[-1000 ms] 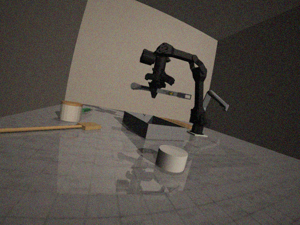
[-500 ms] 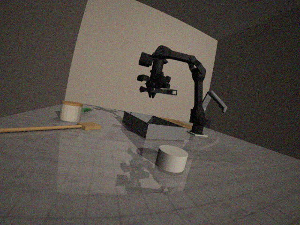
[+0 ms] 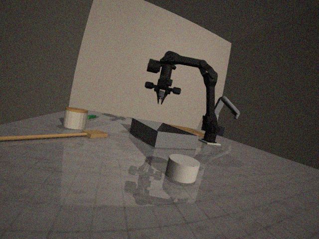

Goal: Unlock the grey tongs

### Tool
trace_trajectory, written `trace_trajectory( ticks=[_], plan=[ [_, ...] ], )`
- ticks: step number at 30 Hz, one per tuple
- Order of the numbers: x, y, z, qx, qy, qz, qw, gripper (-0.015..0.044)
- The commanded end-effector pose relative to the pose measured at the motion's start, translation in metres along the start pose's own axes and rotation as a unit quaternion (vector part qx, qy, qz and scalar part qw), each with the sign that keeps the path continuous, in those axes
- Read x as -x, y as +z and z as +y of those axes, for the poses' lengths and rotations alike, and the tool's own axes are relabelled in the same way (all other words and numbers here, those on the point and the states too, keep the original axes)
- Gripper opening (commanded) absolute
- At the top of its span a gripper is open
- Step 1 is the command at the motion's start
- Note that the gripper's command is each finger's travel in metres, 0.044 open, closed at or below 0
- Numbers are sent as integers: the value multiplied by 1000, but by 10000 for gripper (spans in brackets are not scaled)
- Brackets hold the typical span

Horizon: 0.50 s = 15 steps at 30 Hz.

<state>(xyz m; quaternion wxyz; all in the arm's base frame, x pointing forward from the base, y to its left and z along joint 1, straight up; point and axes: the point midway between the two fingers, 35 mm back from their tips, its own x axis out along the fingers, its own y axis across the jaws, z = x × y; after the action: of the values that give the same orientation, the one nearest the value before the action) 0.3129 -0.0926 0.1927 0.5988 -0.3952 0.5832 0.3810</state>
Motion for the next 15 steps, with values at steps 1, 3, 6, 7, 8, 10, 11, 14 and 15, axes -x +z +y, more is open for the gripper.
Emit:
trace_trajectory(
  ticks=[1, 3, 6, 7, 8, 10, 11, 14, 15],
  plan=[
    [1, -13, -2, -106, -2, 1, 994, -150],
    [1, -18, -2, -148, -2, 1, 989, -150],
    [1, -25, -3, -210, -2, 1, 978, -150],
    [1, -28, -3, -231, -2, 2, 973, -150],
    [1, -30, -3, -252, -2, 2, 968, -150],
    [1, -35, -3, -293, -2, 2, 956, -150],
    [1, -38, -3, -313, -3, 2, 950, -150],
    [1, -45, -3, -373, -3, 2, 928, -150],
    [1, -48, -3, -393, -3, 2, 920, -150]
  ],
)
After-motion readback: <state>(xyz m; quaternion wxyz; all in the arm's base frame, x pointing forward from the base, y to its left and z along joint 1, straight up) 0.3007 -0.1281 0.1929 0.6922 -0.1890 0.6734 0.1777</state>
